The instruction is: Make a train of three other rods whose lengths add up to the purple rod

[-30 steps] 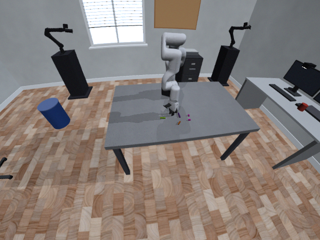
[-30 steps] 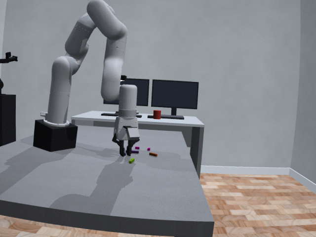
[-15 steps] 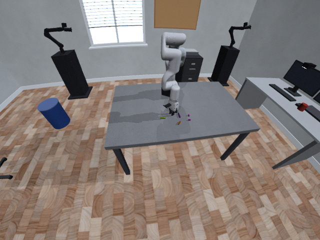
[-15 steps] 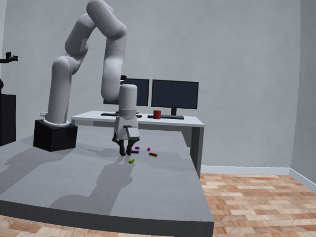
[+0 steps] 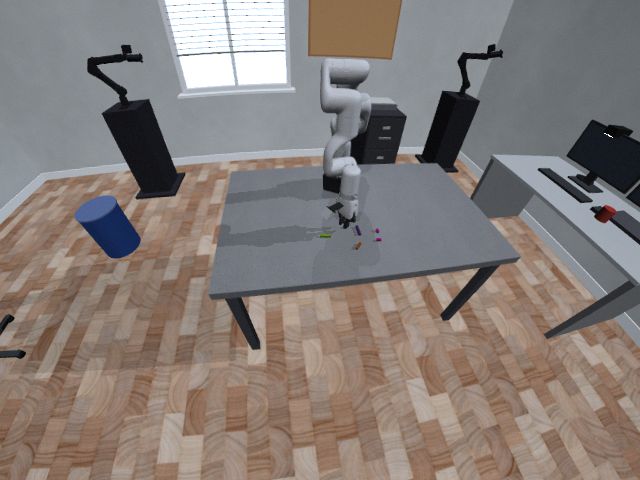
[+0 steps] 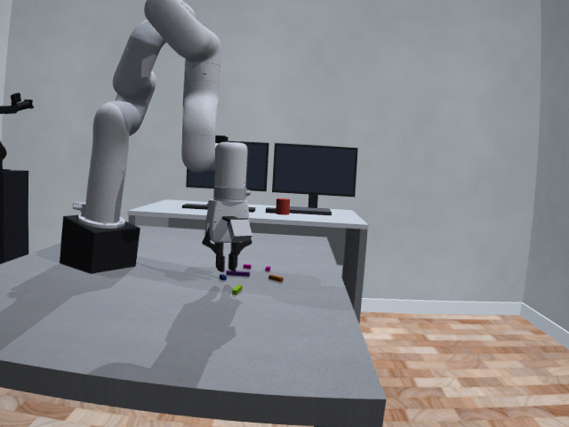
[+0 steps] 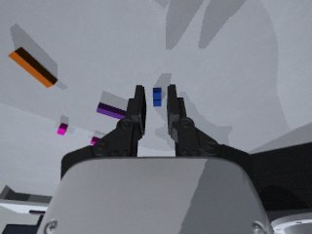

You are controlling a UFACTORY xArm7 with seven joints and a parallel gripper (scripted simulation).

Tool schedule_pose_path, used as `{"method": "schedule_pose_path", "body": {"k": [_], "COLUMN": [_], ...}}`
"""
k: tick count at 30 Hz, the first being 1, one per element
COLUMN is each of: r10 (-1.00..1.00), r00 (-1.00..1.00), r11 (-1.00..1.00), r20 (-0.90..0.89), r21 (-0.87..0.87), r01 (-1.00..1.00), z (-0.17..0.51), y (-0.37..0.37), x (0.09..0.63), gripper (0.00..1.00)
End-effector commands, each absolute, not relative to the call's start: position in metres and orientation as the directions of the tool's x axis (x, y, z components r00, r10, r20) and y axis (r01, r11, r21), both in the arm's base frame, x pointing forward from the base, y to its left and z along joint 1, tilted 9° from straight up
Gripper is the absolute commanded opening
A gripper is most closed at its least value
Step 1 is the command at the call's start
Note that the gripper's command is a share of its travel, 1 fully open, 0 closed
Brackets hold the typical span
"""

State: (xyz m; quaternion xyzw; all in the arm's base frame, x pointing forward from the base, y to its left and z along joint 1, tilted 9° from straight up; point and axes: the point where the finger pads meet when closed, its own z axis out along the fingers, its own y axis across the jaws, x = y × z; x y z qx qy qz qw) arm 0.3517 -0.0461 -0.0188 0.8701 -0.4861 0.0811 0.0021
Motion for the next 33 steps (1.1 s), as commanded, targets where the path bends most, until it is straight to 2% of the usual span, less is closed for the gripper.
{"method": "schedule_pose_path", "body": {"k": [1, 33], "r10": [-0.846, -0.846], "r00": [0.514, 0.514], "r11": [-0.527, -0.528], "r20": [0.144, 0.144], "r21": [-0.077, -0.076], "r01": [-0.846, -0.846], "z": [-0.01, 0.037], "y": [-0.045, -0.042], "x": [0.351, 0.345], "gripper": [0.24, 0.24]}}
